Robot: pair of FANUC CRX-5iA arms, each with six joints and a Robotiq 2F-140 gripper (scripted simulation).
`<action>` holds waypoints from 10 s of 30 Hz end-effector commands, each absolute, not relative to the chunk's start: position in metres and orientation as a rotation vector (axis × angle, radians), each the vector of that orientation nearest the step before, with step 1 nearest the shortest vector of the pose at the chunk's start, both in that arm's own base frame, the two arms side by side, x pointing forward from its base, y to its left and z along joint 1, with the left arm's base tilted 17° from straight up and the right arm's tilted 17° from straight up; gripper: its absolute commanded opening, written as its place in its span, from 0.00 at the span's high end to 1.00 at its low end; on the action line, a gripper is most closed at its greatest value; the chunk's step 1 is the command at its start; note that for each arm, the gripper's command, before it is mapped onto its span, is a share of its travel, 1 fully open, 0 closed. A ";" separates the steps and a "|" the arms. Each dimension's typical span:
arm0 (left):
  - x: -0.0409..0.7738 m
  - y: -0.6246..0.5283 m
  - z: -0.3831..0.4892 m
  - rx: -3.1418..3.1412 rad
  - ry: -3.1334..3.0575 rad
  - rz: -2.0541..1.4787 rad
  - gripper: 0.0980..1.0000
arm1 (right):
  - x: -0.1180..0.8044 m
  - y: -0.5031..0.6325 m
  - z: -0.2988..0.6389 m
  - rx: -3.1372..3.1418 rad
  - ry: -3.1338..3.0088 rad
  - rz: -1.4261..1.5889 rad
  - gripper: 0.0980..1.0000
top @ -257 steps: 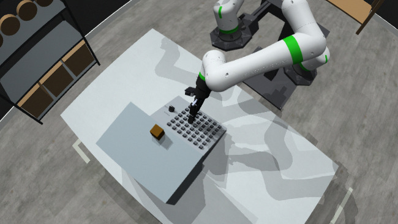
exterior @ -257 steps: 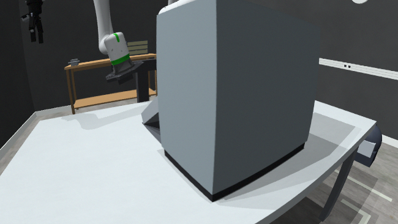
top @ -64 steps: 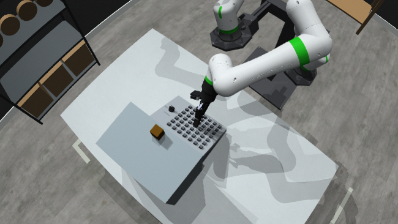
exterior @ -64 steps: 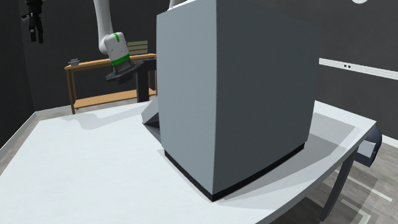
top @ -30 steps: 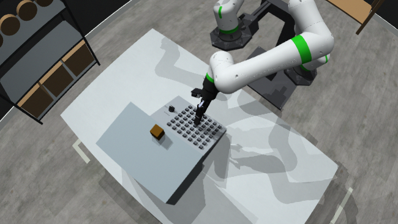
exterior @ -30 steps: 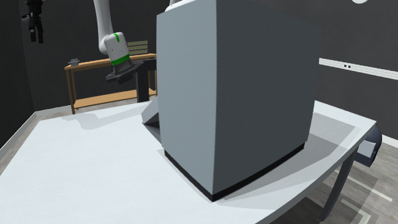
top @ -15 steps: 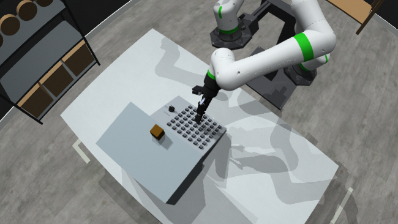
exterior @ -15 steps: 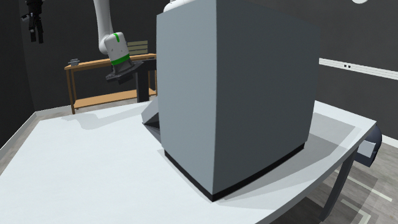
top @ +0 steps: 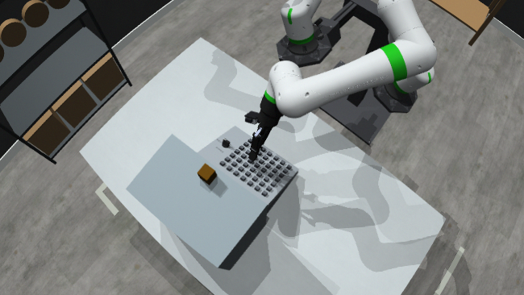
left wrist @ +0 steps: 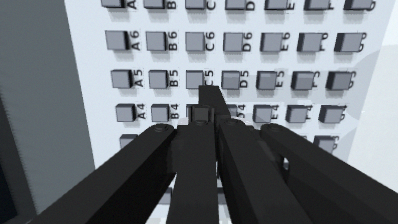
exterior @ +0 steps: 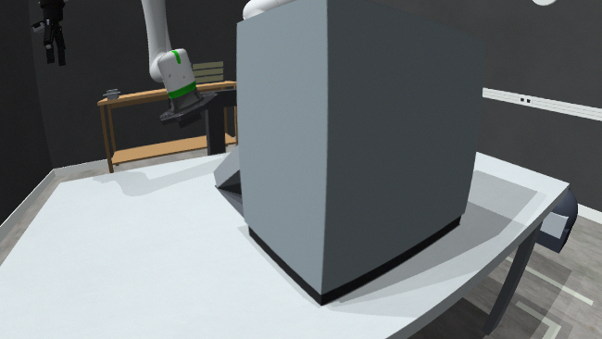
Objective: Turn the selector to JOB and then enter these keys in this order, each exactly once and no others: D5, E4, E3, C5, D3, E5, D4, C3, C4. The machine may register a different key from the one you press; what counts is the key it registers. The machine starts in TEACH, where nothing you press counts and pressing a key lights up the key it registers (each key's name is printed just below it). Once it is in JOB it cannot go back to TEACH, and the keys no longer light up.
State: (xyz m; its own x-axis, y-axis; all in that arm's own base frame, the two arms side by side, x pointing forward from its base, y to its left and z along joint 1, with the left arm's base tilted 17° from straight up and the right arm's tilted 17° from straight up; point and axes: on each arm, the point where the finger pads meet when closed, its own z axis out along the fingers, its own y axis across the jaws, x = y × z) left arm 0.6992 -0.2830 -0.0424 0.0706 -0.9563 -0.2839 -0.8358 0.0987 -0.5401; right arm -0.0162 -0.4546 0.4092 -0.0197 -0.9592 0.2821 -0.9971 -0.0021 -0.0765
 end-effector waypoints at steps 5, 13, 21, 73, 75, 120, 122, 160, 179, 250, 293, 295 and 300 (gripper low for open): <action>0.741 -0.331 -0.030 -1.758 1.783 -0.257 1.00 | -0.016 -0.455 0.410 2.088 -2.108 0.385 0.00; 0.742 -0.330 -0.031 -1.758 1.783 -0.257 1.00 | -0.016 -0.455 0.410 2.088 -2.108 0.385 0.00; 0.748 -0.327 -0.040 -1.758 1.783 -0.257 1.00 | -0.016 -0.455 0.410 2.088 -2.108 0.385 0.00; 0.756 -0.323 -0.052 -1.758 1.783 -0.257 1.00 | -0.016 -0.455 0.410 2.088 -2.108 0.385 0.00; 0.756 -0.323 -0.052 -1.758 1.783 -0.257 1.00 | -0.016 -0.455 0.410 2.088 -2.108 0.385 0.00; 0.759 -0.322 -0.055 -1.758 1.783 -0.257 1.00 | -0.016 -0.455 0.410 2.088 -2.108 0.385 0.00; 0.759 -0.322 -0.055 -1.758 1.783 -0.257 1.00 | -0.016 -0.455 0.410 2.088 -2.108 0.385 0.00; 0.759 -0.322 -0.056 -1.758 1.783 -0.257 1.00 | -0.016 -0.455 0.410 2.088 -2.108 0.385 0.00; 0.749 -0.327 -0.042 -1.758 1.783 -0.257 1.00 | -0.016 -0.455 0.410 2.088 -2.108 0.385 0.00; 0.720 -0.256 -0.047 -1.758 1.783 -0.257 1.00 | -0.016 -0.455 0.410 2.088 -2.108 0.385 0.00; 0.725 -0.254 -0.054 -1.758 1.783 -0.257 1.00 | -0.016 -0.455 0.410 2.088 -2.108 0.385 0.00; 0.725 -0.254 -0.054 -1.758 1.783 -0.257 1.00 | -0.016 -0.455 0.410 2.088 -2.108 0.385 0.00; 0.725 -0.254 -0.054 -1.758 1.783 -0.257 1.00 | -0.016 -0.455 0.410 2.088 -2.108 0.385 0.00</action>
State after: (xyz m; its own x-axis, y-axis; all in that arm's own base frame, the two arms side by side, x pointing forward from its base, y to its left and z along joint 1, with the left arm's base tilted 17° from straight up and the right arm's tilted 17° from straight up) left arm 0.7245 -0.2528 -0.0553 0.0721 -0.9553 -0.2867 -0.8374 0.0982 -0.5377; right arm -0.0162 -0.4546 0.4092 -0.0197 -0.9592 0.2821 -0.9971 -0.0021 -0.0765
